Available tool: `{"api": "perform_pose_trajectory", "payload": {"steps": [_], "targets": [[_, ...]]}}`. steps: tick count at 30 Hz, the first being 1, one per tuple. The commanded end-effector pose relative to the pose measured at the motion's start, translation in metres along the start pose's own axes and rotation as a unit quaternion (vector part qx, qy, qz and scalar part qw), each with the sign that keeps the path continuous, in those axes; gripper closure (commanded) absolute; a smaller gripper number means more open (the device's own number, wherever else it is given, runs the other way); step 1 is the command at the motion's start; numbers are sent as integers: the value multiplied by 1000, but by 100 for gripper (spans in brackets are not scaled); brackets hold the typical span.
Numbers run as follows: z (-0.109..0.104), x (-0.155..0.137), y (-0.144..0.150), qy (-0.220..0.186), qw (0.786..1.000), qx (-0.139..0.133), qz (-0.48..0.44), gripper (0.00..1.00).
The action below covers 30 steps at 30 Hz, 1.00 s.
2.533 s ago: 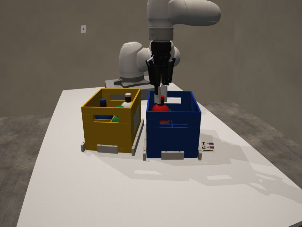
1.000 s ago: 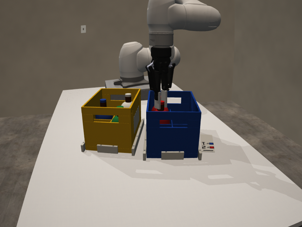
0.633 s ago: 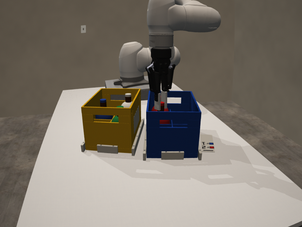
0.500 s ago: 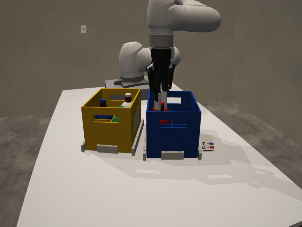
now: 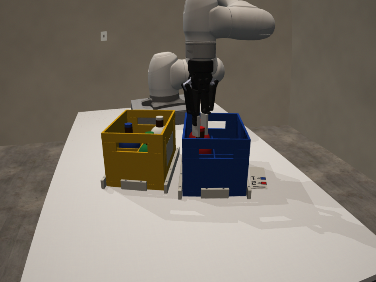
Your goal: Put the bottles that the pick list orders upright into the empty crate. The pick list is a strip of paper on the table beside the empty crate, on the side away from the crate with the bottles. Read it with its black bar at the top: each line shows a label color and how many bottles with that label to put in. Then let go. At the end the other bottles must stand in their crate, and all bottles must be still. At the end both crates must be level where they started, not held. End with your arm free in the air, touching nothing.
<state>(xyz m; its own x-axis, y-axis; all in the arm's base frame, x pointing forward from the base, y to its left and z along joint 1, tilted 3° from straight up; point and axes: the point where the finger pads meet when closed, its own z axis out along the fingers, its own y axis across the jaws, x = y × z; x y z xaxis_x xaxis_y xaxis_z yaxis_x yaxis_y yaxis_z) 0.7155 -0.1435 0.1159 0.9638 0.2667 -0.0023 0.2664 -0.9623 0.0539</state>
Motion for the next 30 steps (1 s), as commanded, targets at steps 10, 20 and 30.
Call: {"api": "perform_pose_trajectory", "payload": {"steps": [10, 20, 30], "targets": [[0, 0, 0, 0, 1000, 0, 0, 100], [0, 0, 0, 0, 1000, 0, 0, 100], [2, 0, 0, 0, 1000, 0, 0, 62]]}}
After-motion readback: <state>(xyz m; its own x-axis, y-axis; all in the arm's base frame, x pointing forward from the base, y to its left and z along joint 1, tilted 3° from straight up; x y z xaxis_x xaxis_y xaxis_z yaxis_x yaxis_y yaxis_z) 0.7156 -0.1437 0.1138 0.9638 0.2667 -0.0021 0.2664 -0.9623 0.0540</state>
